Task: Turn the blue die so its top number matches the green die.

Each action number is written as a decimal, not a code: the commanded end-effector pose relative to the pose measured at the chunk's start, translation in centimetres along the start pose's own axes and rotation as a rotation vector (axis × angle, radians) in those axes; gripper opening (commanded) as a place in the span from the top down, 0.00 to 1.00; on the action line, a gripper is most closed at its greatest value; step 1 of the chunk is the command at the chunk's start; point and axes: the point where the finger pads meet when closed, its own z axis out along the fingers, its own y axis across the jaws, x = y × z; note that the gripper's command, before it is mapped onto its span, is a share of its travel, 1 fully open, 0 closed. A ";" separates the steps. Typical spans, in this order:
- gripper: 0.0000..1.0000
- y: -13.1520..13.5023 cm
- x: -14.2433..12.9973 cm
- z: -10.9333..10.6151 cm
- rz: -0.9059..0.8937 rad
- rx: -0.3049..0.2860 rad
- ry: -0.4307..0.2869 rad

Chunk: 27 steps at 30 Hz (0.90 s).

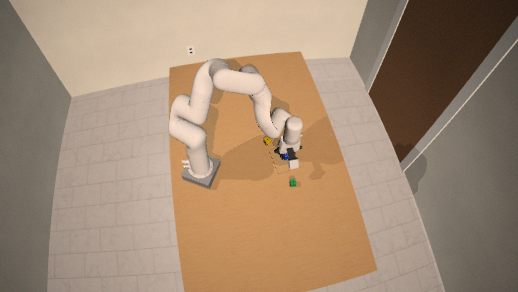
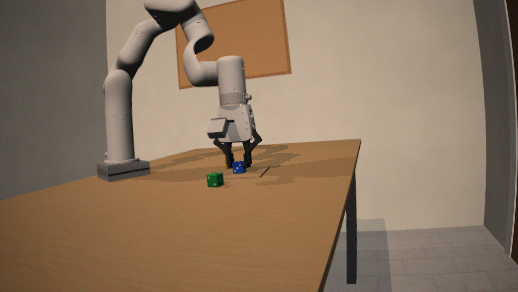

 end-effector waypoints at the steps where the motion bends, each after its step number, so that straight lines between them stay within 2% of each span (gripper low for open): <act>1: 0.53 -0.2 0.0 -1.7 0.001 0.005 0.000; 11: 0.53 -0.2 0.0 -6.8 0.001 0.005 0.000; 22: 0.53 -0.2 0.0 -8.0 0.001 0.005 0.000; 23: 0.00 -0.2 0.0 -8.0 0.001 0.005 0.000; 27: 0.00 -0.2 0.0 -8.0 0.001 0.005 0.000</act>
